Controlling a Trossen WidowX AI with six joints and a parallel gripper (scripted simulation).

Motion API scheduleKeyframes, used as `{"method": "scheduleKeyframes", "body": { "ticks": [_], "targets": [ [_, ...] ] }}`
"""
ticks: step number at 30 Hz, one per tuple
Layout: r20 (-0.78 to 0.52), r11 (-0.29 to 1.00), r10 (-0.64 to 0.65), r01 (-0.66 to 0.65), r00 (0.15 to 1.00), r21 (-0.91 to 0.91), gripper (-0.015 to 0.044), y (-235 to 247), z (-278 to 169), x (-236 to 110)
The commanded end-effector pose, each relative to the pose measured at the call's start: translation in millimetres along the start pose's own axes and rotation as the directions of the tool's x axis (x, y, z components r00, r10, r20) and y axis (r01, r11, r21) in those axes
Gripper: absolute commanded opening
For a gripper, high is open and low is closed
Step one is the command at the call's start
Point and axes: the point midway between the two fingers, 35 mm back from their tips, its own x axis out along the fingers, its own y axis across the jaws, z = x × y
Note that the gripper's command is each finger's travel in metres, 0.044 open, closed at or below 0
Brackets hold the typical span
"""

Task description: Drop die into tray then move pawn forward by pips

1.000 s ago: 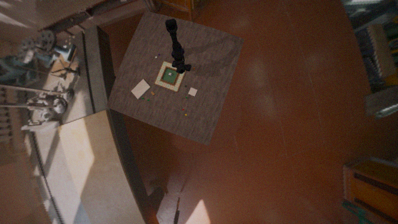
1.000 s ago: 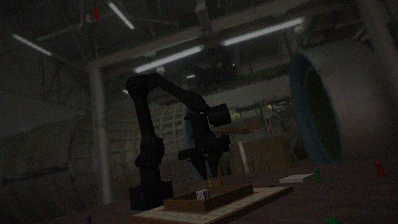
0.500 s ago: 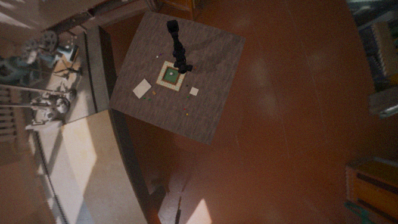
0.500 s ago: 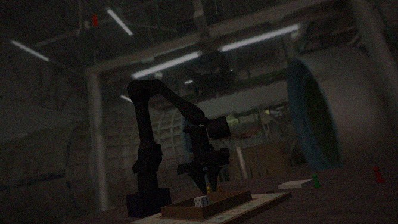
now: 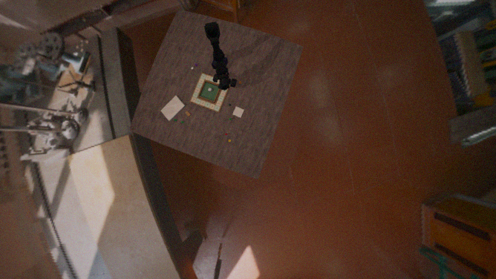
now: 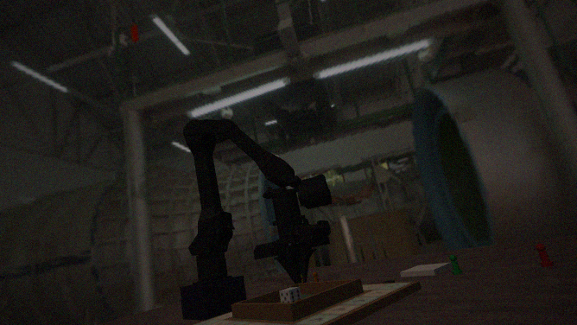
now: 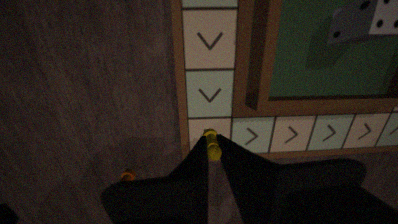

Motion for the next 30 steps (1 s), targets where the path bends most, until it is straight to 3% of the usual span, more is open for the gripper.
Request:
{"method": "scheduleKeyframes", "body": {
  "ticks": [1,5,25,30],
  "targets": [
    [-0.001,1.0,0.001,-0.001,1.0,0.003,0.0009,0,0,0],
    [0.0,1.0,0.001,-0.001,1.0,0.003,0.0,1,2,-7],
    [0.001,1.0,0.001,-0.001,1.0,0.003,0.0,2,3,-123],
    [0.001,1.0,0.001,-0.001,1.0,0.003,0.0,0,3,-126]
  ]
}}
